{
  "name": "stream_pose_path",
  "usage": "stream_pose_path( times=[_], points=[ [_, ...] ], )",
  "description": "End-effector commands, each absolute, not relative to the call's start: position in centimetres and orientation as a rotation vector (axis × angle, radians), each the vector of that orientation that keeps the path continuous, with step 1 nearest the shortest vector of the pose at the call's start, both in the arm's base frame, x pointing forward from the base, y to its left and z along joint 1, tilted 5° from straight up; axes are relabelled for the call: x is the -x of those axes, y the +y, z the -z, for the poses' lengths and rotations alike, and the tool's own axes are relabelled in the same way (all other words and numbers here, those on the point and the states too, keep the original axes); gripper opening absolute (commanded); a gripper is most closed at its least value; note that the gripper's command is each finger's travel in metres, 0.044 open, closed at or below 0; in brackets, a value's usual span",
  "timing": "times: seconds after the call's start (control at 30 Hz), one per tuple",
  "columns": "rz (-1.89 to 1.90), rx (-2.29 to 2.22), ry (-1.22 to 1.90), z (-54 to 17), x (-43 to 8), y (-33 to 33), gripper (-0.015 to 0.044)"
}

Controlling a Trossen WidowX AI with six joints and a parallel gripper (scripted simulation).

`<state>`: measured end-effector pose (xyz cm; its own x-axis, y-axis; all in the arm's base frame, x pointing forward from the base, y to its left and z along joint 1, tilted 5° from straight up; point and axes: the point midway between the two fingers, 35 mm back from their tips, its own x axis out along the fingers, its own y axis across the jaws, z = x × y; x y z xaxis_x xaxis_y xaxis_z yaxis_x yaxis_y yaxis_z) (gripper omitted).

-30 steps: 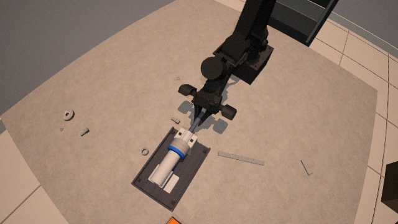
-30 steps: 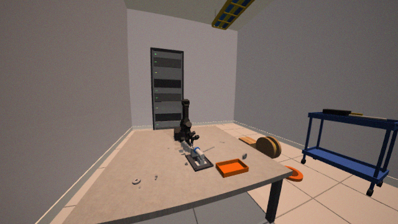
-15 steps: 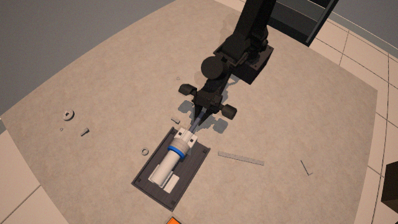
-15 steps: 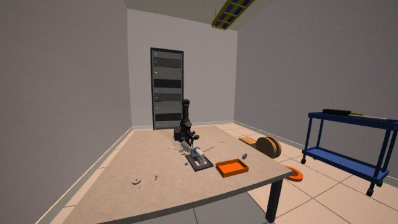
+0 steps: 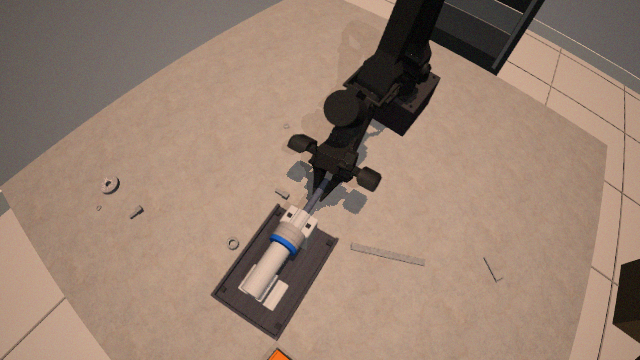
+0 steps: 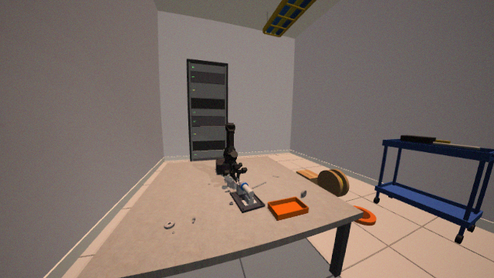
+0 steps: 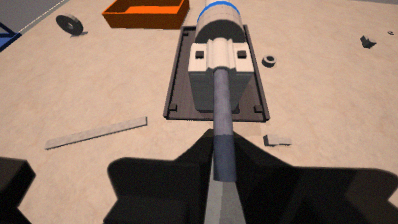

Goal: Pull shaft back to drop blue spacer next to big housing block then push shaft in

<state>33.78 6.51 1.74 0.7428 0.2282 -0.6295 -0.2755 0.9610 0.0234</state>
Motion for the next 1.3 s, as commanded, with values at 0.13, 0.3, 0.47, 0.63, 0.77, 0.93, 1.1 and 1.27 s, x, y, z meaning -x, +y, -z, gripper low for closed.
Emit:
stream_pose_path(
  times=[0.13, 0.3, 0.47, 0.63, 0.77, 0.93, 1.1, 1.27],
  points=[
    [-0.281, 0.075, 0.680, -1.70, -33.62, 6.52, 0.0000],
    [-0.281, 0.075, 0.680, -1.70, -33.57, 6.50, 0.0000],
    [-0.281, 0.075, 0.680, -1.69, -33.51, 6.49, 0.0000],
    [-0.281, 0.075, 0.680, -1.68, -33.46, 6.47, 0.0000],
    [-0.281, 0.075, 0.681, -1.68, -33.41, 6.46, 0.0000],
    [-0.281, 0.075, 0.681, -1.67, -33.36, 6.44, 0.0000],
    [-0.281, 0.075, 0.681, -1.66, -33.30, 6.43, 0.0000],
    [-0.281, 0.075, 0.681, -1.65, -33.25, 6.41, 0.0000]
  ],
)
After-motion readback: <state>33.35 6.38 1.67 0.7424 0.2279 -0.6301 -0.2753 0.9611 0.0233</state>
